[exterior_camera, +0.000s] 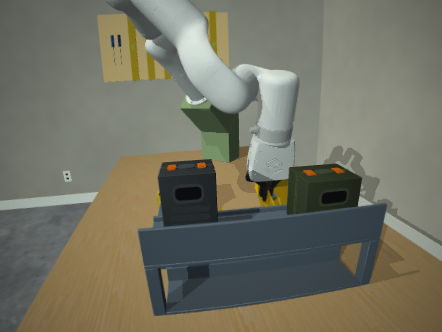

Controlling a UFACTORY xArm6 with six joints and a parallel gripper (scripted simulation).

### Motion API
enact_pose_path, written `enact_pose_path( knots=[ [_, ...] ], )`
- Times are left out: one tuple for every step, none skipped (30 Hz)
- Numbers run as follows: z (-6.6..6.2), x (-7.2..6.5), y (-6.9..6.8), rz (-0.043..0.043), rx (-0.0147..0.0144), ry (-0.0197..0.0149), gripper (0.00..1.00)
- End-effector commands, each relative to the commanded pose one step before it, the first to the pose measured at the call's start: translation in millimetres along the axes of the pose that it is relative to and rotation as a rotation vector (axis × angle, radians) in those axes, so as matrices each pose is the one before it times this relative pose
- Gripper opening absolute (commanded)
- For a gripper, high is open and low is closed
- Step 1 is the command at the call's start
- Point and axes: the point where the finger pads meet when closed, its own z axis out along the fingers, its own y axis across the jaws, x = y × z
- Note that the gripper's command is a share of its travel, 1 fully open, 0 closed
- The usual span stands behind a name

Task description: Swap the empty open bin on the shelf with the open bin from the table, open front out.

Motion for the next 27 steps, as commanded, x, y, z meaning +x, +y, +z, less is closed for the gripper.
enact_pose_path(
  knots=[
    [-1.36, -1.07, 0.49, 0.00036, -0.00172, -0.00291, 0.0],
    [0.0, 0.0, 0.0, 0.0, 0.0, 0.0, 0.0],
    [0.0, 0.0, 0.0, 0.0, 0.0, 0.0, 0.0],
    [0.0, 0.0, 0.0, 0.0, 0.0, 0.0, 0.0],
    [0.0, 0.0, 0.0, 0.0, 0.0, 0.0, 0.0],
    [0.0, 0.0, 0.0, 0.0, 0.0, 0.0, 0.0],
    [0.0, 0.0, 0.0, 0.0, 0.0, 0.0, 0.0],
    [0.0, 0.0, 0.0, 0.0, 0.0, 0.0, 0.0],
    [0.0, 0.0, 0.0, 0.0, 0.0, 0.0, 0.0],
    [0.0, 0.0, 0.0, 0.0, 0.0, 0.0, 0.0],
    [0.0, 0.0, 0.0, 0.0, 0.0, 0.0, 0.0],
    [0.0, -0.01, 0.0, 0.0, 0.0, -0.00003, 0.0],
    [0.0, -0.02, 0.0, 0.0, 0.0, -0.00008, 0.0],
    [0.0, 0.0, 0.0, 0.0, 0.0, 0.0, 0.0],
    [0.0, 0.0, 0.0, 0.0, 0.0, 0.0, 0.0],
    [0.0, -0.04, 0.0, 0.0, 0.0, -0.00015, 0.0],
    [0.0, -0.06, 0.0, 0.0, 0.0, -0.00024, 0.0],
    [0.0, -0.09, 0.0, 0.0, 0.0, -0.00034, 0.0],
    [0.0, -0.12, 0.0, 0.0, 0.0, -0.00045, 0.0],
    [-0.01, -0.15, 0.0, 0.0, 0.0, -0.00058, 0.0],
    [-0.01, -0.18, 0.0, 0.0, 0.0, -0.00071, 0.0],
    [-0.01, -0.22, 0.0, 0.0, 0.0, -0.00085, 0.0],
    [-0.01, -0.26, 0.0, 0.0, 0.0, -0.00099, 0.0],
    [-0.01, -0.29, 0.0, 0.0, 0.0, -0.00113, 0.0],
    [-0.01, -0.33, 0.0, 0.0, 0.0, -0.00127, 0.0],
    [-0.01, -0.37, 0.0, 0.0, 0.0, -0.00141, 0.0],
    [-0.01, -0.4, 0.0, 0.0, 0.0, -0.00154, 0.0]
  ],
)
